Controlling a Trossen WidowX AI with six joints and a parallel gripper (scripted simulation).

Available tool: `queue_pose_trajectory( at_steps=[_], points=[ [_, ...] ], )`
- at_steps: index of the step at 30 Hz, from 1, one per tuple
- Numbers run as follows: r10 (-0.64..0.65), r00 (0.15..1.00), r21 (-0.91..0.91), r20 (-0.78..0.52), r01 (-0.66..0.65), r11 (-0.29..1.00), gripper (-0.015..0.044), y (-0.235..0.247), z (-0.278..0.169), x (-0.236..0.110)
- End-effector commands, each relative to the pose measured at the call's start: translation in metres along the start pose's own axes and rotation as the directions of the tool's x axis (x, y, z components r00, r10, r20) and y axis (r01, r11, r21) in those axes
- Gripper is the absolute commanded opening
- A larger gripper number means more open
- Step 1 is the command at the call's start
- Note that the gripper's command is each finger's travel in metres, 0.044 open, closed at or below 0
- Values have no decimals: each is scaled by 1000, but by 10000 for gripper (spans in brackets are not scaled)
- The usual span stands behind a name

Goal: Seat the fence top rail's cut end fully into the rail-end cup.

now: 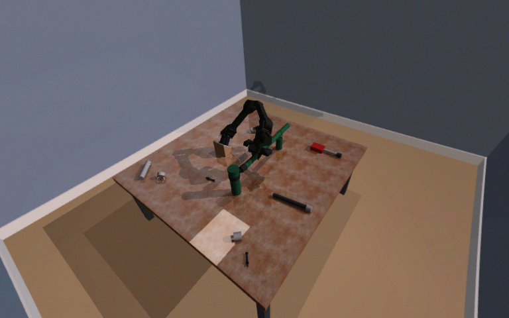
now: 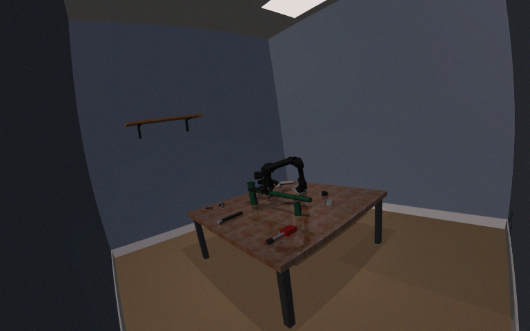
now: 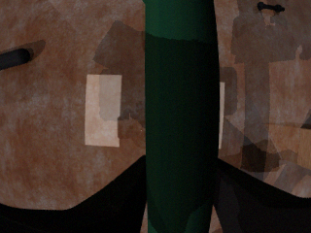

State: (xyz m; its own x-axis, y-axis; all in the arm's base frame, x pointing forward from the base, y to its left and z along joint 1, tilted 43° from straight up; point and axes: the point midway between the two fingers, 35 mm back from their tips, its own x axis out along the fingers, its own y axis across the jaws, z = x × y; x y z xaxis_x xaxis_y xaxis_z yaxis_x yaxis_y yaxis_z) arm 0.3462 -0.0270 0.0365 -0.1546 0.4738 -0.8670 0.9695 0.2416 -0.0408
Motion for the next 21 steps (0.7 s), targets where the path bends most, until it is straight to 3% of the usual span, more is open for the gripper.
queue_pose_trajectory(
  at_steps=[1,21],
  points=[
    [1,1000,0,0,-1,1000,0,0,0,0],
    [0,1000,3,4,0,1000,0,-1,3,-1]
  ],
)
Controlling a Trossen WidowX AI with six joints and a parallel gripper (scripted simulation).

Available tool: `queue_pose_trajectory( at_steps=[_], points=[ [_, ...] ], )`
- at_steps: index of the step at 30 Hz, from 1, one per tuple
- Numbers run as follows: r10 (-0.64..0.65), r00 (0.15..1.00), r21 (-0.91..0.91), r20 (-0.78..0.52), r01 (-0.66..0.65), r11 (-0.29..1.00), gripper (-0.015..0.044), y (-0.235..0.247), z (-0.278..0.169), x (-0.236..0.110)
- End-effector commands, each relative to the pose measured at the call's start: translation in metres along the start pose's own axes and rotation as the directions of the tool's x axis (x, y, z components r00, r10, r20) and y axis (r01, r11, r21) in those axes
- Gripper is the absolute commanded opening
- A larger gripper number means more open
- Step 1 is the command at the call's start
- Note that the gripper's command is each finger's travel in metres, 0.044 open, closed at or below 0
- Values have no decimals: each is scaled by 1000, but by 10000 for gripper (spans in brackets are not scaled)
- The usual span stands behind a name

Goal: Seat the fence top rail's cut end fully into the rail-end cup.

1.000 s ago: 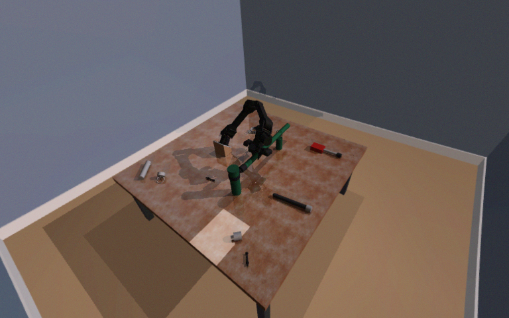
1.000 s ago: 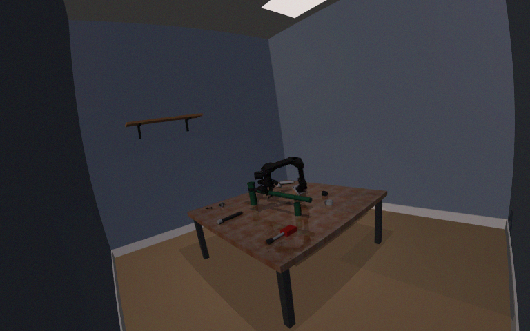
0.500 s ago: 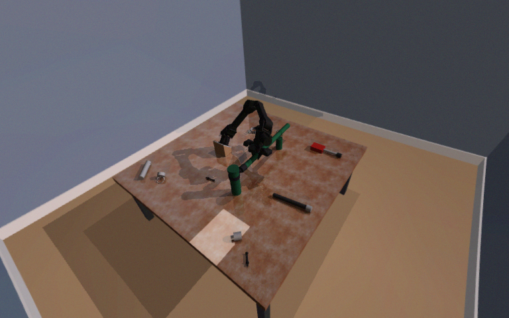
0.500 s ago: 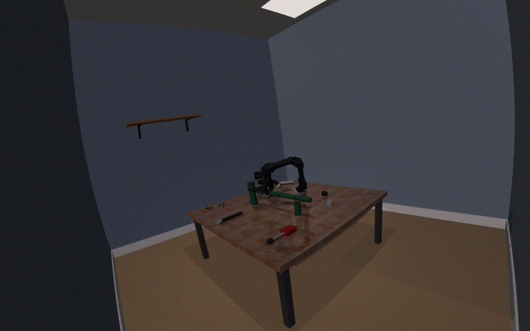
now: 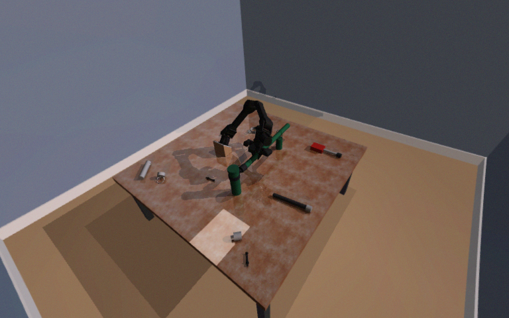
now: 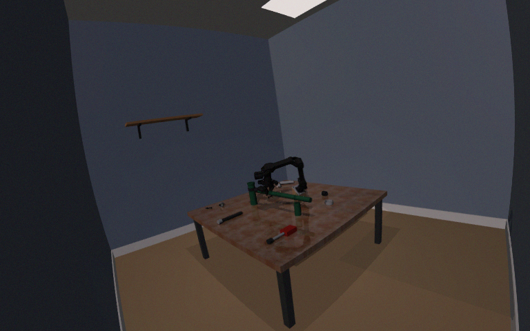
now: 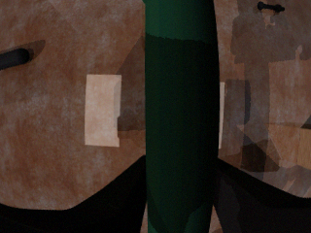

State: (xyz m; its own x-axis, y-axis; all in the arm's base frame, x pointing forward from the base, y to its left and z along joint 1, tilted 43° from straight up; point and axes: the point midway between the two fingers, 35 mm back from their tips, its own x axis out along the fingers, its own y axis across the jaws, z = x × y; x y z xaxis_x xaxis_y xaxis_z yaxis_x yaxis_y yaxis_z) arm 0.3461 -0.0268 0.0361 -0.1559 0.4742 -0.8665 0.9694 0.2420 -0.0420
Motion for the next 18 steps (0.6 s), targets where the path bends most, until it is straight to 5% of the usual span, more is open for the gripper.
queue_pose_trajectory(
  at_steps=[1,18],
  points=[
    [1,1000,3,5,-1,1000,0,-1,3,-1],
    [1,1000,5,10,-1,1000,0,-1,5,-2]
  ],
)
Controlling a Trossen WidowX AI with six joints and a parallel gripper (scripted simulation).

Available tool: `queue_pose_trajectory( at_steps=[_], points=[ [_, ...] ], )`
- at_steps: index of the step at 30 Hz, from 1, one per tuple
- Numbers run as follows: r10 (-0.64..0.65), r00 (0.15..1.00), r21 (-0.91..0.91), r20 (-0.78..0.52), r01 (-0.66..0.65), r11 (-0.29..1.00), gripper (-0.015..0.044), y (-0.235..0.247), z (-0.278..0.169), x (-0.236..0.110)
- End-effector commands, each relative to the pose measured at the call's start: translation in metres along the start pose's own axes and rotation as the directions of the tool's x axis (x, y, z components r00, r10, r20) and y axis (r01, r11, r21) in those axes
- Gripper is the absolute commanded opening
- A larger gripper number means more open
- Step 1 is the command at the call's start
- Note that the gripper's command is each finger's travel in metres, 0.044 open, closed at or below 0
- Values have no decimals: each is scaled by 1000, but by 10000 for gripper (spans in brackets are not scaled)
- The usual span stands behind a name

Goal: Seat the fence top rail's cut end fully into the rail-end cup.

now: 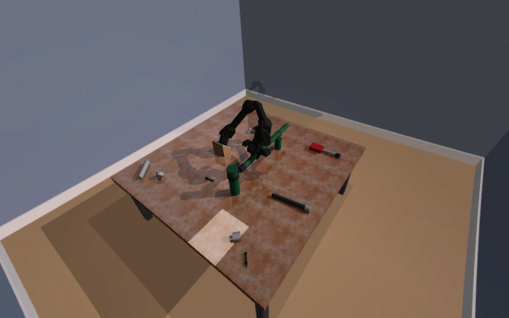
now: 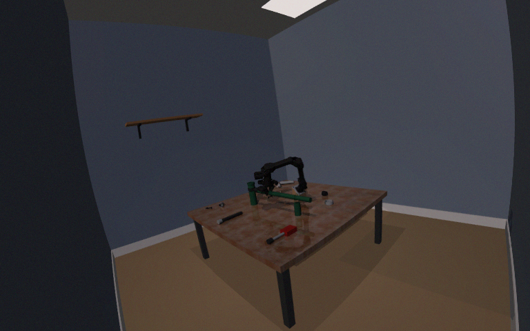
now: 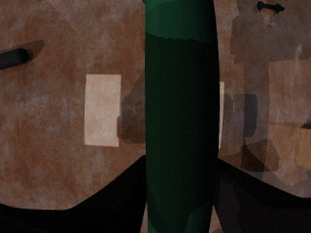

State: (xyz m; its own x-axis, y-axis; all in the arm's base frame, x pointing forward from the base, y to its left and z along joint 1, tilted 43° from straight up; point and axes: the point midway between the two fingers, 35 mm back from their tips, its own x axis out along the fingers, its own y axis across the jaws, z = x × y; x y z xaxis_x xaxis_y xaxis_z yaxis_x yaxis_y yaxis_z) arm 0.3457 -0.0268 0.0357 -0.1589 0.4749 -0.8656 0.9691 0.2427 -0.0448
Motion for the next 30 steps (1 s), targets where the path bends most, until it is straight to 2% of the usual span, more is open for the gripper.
queue_pose_trajectory(
  at_steps=[1,30],
  points=[
    [4,1000,4,11,-4,1000,0,-1,5,-3],
    [3,1000,4,12,-3,1000,0,-2,10,-4]
  ],
)
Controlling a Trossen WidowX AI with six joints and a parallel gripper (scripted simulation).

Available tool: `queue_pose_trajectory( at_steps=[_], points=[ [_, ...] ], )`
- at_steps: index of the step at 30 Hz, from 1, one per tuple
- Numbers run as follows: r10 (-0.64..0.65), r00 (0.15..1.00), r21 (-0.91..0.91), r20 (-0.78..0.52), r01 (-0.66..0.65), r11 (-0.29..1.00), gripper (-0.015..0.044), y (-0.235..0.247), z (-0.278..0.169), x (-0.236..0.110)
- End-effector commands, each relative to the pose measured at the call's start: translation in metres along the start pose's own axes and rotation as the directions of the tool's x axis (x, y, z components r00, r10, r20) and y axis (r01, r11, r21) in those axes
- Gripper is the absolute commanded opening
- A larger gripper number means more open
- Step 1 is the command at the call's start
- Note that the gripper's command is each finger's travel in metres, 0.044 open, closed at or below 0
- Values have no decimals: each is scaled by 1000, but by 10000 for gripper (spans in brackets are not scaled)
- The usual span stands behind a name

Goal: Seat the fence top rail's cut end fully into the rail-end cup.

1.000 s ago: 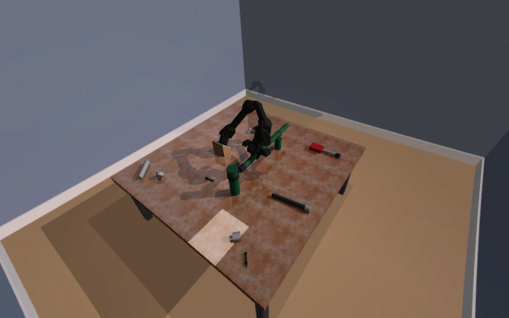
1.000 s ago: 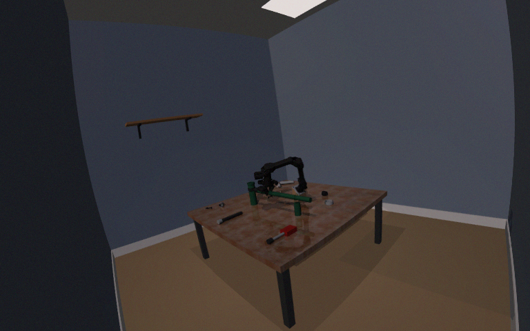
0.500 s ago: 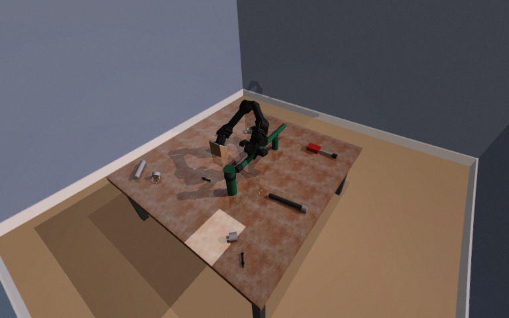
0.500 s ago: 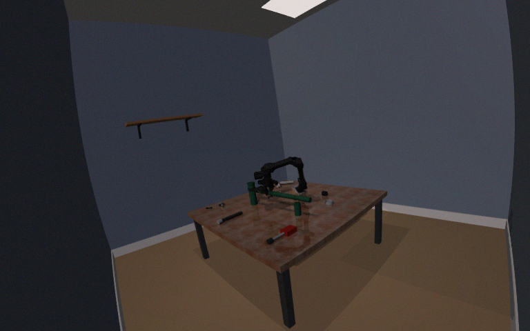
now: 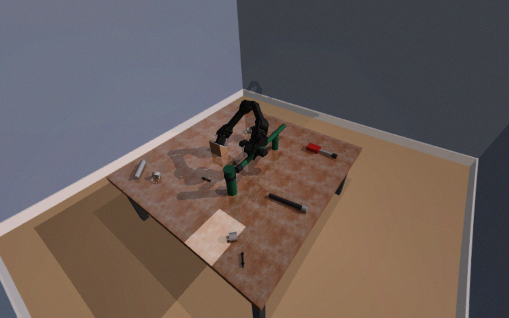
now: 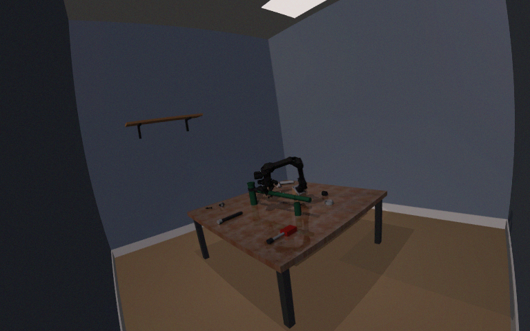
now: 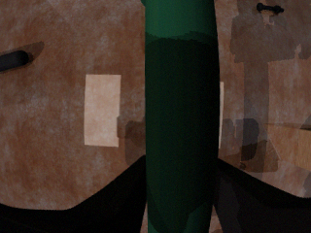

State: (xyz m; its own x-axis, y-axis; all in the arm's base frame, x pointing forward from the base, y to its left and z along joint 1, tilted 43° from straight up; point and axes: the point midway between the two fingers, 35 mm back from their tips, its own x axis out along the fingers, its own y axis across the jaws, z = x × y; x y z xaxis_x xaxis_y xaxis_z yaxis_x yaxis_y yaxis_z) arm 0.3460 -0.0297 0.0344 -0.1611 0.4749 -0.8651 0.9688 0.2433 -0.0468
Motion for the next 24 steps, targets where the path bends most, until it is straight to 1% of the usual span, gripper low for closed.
queue_pose_trajectory(
  at_steps=[1,10,24],
  points=[
    [6,1000,4,13,-6,1000,0,-2,7,-3],
    [0,1000,1,1,0,1000,0,0,1,0],
    [0,1000,1,1,0,1000,0,-1,9,0]
  ],
)
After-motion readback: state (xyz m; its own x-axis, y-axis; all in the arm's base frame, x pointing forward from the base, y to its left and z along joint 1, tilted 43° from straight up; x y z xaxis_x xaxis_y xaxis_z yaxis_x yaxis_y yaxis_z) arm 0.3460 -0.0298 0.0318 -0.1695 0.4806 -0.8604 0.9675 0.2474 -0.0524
